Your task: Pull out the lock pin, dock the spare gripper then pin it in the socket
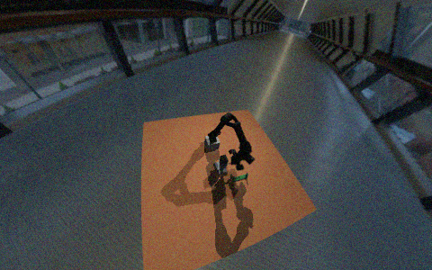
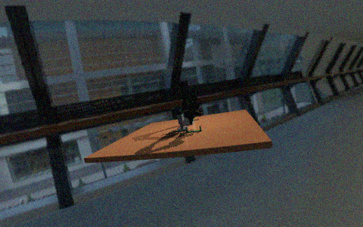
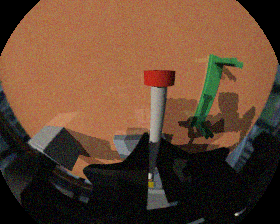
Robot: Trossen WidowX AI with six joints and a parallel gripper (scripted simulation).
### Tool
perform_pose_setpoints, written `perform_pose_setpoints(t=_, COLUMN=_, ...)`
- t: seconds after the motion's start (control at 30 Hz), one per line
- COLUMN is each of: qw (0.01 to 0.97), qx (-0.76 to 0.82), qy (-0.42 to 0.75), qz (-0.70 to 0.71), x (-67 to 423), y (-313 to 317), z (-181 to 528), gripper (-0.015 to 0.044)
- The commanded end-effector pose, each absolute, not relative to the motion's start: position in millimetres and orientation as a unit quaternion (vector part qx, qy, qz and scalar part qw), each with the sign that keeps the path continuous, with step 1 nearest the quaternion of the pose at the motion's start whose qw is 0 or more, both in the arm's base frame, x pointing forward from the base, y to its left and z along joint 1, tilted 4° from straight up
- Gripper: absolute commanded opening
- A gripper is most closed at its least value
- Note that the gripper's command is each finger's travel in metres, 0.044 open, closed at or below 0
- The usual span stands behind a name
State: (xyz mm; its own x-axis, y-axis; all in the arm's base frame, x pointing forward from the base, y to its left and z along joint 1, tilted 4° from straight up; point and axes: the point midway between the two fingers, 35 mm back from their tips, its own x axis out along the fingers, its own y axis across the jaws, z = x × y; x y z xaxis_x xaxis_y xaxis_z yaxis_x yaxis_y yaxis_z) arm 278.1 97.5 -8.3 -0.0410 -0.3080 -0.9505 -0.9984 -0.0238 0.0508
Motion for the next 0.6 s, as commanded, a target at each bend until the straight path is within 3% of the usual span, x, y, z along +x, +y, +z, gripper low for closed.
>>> perform_pose_setpoints(t=0.0, qw=0.398, qx=-0.568, qy=0.573, qz=0.436, x=279, y=94, z=-6, gripper=0.0000)
perform_pose_setpoints(t=0.57, qw=0.394, qx=-0.565, qy=0.576, qz=0.440, x=280, y=83, z=-6, gripper=0.0000)
